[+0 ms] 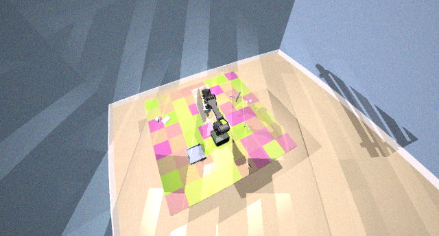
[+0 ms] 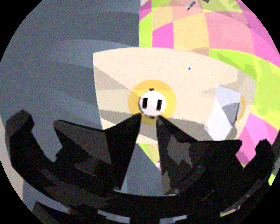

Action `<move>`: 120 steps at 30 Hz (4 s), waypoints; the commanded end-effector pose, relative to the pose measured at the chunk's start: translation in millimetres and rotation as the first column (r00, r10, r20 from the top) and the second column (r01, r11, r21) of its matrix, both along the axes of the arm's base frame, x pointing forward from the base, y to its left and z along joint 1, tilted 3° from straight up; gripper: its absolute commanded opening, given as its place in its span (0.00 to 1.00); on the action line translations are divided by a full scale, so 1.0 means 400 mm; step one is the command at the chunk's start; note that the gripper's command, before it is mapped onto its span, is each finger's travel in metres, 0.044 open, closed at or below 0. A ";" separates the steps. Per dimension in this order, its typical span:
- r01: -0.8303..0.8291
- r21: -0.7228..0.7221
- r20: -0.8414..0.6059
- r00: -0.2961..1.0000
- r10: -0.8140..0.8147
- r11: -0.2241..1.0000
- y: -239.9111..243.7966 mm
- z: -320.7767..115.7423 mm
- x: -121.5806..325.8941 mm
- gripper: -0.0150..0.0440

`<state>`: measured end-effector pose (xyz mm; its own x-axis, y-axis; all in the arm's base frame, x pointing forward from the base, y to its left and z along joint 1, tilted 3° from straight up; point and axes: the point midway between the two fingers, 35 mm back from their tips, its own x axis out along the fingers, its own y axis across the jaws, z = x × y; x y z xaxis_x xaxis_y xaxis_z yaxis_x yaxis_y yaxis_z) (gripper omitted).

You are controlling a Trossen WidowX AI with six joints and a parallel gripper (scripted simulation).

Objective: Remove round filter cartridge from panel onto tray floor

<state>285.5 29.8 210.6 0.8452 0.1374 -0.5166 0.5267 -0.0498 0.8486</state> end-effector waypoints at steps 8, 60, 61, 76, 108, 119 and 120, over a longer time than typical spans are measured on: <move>0.002 0.004 -0.006 1.000 -0.002 1.000 0.007 -0.030 0.038 0.40; 0.002 0.004 -0.005 1.000 -0.002 1.000 0.014 -0.061 0.086 0.40; 0.002 0.004 -0.005 1.000 -0.002 1.000 0.014 -0.061 0.086 0.40; 0.002 0.004 -0.004 1.000 -0.002 1.000 0.015 -0.065 0.092 0.40; 0.002 0.004 -0.004 1.000 -0.002 1.000 0.014 -0.069 0.090 0.40; 0.002 0.004 -0.004 1.000 -0.002 1.000 0.015 -0.074 0.097 0.40; 0.002 0.004 -0.004 1.000 -0.002 1.000 0.016 -0.074 0.098 0.40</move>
